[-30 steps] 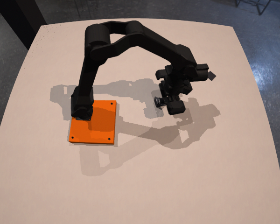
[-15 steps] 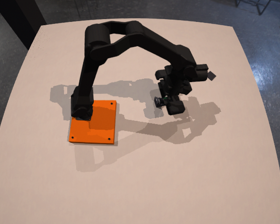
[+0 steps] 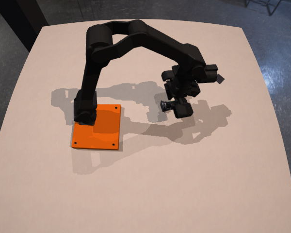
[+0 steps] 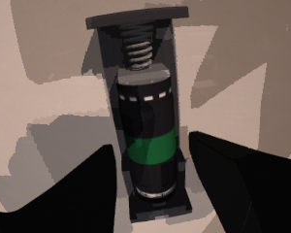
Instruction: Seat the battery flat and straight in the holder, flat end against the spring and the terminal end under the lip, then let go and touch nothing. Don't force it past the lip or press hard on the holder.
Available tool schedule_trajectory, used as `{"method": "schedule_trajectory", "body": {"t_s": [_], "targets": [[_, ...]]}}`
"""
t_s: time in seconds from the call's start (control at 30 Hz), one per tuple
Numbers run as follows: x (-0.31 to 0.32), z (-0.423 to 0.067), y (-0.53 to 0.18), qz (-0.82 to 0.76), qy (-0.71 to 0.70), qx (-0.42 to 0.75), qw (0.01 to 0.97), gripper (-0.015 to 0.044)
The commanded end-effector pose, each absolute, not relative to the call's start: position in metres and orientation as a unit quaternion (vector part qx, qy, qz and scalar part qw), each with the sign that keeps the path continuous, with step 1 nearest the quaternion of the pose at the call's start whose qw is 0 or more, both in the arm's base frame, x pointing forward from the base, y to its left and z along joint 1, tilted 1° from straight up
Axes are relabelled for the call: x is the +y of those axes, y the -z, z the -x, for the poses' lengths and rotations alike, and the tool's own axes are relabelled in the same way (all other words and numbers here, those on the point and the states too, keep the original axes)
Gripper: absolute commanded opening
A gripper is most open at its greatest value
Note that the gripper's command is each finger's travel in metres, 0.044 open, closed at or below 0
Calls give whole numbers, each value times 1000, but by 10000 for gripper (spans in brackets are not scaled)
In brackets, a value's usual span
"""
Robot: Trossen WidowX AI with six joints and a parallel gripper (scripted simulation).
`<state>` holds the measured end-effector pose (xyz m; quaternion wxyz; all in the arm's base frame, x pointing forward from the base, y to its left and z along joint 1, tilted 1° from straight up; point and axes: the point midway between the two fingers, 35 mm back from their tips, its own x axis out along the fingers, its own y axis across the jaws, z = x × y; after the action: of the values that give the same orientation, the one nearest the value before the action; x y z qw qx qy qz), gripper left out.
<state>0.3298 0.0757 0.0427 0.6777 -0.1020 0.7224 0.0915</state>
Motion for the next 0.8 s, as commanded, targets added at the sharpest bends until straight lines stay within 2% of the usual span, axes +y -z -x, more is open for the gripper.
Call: {"method": "schedule_trajectory", "body": {"t_s": [0.0, 0.33, 0.77], "targets": [[76, -330, -46, 101, -92, 720, 680, 179], [75, -328, -115, 101, -92, 720, 680, 440], [75, -326, -121, 101, -92, 720, 680, 440]]}}
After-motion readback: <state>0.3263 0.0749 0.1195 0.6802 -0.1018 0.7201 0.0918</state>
